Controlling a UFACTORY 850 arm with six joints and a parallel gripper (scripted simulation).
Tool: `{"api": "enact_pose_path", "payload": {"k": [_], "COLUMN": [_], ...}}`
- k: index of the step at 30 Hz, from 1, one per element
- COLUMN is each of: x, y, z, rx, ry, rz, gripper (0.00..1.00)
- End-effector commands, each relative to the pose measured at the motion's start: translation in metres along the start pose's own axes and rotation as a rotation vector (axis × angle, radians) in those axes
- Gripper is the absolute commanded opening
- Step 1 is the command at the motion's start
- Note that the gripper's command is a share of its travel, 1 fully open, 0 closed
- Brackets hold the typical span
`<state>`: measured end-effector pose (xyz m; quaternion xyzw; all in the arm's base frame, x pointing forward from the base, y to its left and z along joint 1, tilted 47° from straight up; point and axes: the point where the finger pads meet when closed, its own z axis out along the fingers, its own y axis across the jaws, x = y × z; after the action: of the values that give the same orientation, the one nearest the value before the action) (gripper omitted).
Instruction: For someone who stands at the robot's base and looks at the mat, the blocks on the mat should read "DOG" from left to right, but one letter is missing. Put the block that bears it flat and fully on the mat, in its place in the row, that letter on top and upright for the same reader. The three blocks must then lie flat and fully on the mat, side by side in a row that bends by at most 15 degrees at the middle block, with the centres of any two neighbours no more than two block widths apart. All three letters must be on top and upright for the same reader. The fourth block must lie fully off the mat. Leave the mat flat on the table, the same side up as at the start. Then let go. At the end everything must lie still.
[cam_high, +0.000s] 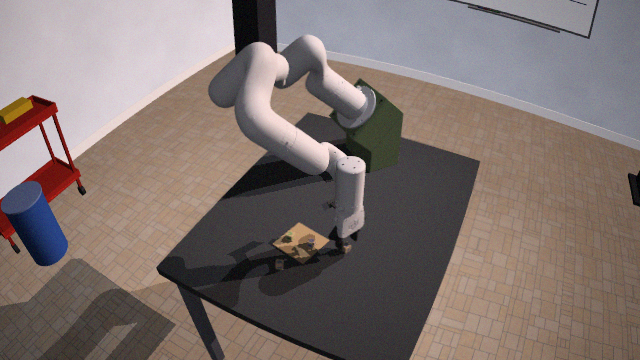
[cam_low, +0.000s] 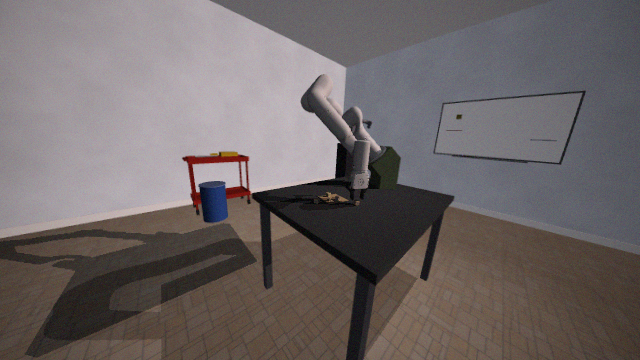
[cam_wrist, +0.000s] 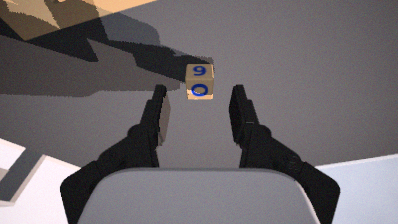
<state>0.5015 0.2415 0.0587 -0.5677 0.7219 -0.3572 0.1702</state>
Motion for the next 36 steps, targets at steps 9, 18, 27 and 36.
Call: {"api": "enact_pose_path", "payload": {"k": [9, 18, 27, 36], "x": [0.000, 0.000, 0.000, 0.000], "y": [0.000, 0.000, 0.000, 0.000], "z": [0.000, 0.000, 0.010, 0.023], "rx": [0.000, 0.000, 0.000, 0.000], "ry": [-0.001, -0.001, -0.001, -0.001], "rz": [0.000, 0.000, 0.000, 0.000], "gripper": [0.63, 0.63, 0.63, 0.63]}}
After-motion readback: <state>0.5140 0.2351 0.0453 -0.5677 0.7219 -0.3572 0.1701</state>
